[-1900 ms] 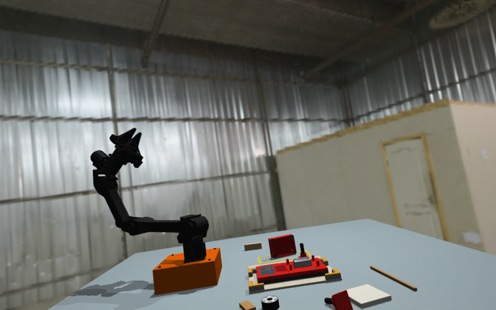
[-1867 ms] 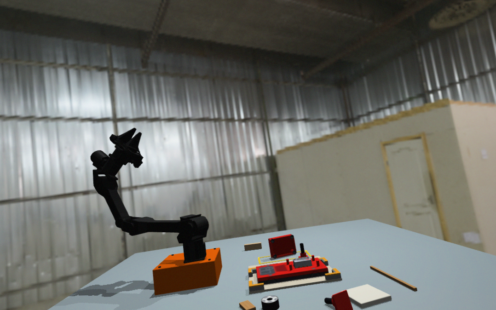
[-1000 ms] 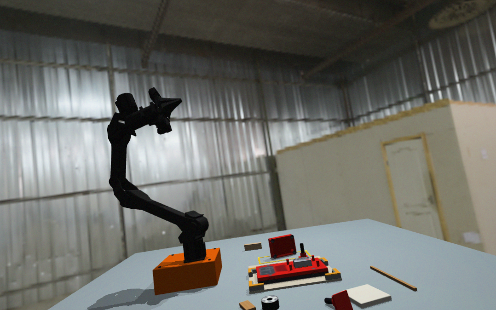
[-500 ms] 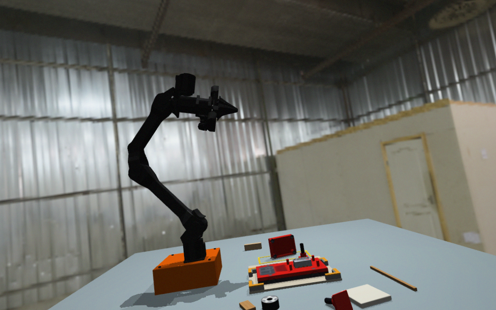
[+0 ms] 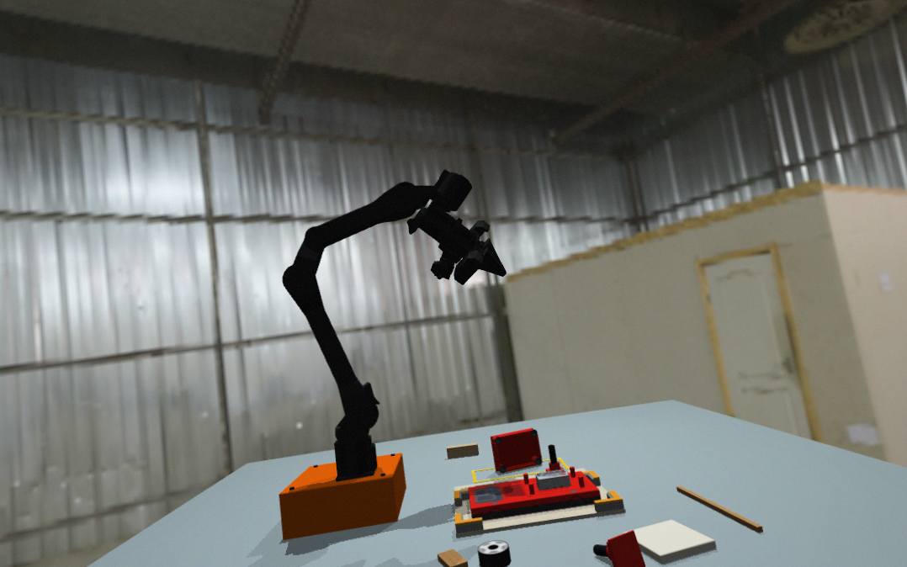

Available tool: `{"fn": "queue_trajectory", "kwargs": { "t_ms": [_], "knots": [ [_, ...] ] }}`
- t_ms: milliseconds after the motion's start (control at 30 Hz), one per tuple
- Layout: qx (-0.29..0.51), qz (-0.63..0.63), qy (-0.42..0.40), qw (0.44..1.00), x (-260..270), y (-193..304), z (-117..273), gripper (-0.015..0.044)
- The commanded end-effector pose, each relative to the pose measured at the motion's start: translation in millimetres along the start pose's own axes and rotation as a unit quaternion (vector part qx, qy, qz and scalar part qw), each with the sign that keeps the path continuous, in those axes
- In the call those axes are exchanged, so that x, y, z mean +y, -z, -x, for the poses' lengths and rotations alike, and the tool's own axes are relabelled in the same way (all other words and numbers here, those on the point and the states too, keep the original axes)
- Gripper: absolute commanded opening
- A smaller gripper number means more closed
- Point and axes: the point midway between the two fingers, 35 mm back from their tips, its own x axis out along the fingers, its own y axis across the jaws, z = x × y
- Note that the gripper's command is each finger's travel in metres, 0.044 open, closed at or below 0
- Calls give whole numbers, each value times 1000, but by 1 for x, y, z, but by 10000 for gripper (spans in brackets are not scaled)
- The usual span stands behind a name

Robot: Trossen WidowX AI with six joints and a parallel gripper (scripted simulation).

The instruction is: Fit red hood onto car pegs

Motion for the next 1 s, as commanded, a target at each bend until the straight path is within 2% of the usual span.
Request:
{"fn": "queue_trajectory", "kwargs": {
  "t_ms": [0,267,533,700,967],
  "knots": [
    [-55,41,-35,997,5,-21,-46,0],
    [-178,150,-100,967,22,-85,-127,0],
    [-301,268,-154,902,54,-164,-186,0],
    [-365,329,-178,853,77,-208,-206,0],
    [-367,331,-179,851,83,-215,-214,0]
  ]
}}
